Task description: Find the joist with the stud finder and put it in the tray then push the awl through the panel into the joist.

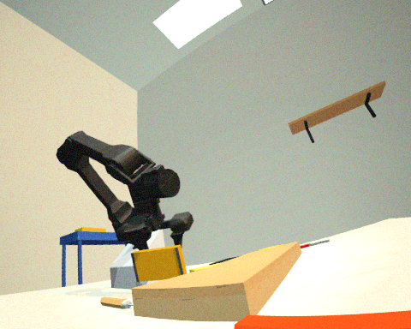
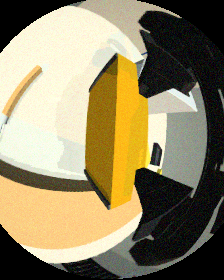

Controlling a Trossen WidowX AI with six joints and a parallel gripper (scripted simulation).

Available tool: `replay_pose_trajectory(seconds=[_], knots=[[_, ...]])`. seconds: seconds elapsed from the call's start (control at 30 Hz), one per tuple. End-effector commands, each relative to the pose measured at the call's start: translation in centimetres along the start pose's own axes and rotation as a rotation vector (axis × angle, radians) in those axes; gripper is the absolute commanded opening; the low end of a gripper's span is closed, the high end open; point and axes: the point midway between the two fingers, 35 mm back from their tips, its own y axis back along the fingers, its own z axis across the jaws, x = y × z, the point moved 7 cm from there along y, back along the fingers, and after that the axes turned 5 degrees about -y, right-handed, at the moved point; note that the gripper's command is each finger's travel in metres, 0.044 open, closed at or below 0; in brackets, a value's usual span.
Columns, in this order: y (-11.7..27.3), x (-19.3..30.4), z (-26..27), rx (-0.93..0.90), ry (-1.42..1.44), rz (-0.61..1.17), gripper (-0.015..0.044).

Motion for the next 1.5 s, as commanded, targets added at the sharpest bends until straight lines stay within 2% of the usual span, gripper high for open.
replay_pose_trajectory(seconds=[0.0, 1.47], knots=[[0.0, -0.2, 0.1, 0.001, 0.005, 0.031, 0.0000], [-0.5, -3.3, 0.3, 0.029, 0.009, 0.349, 0.0000]])
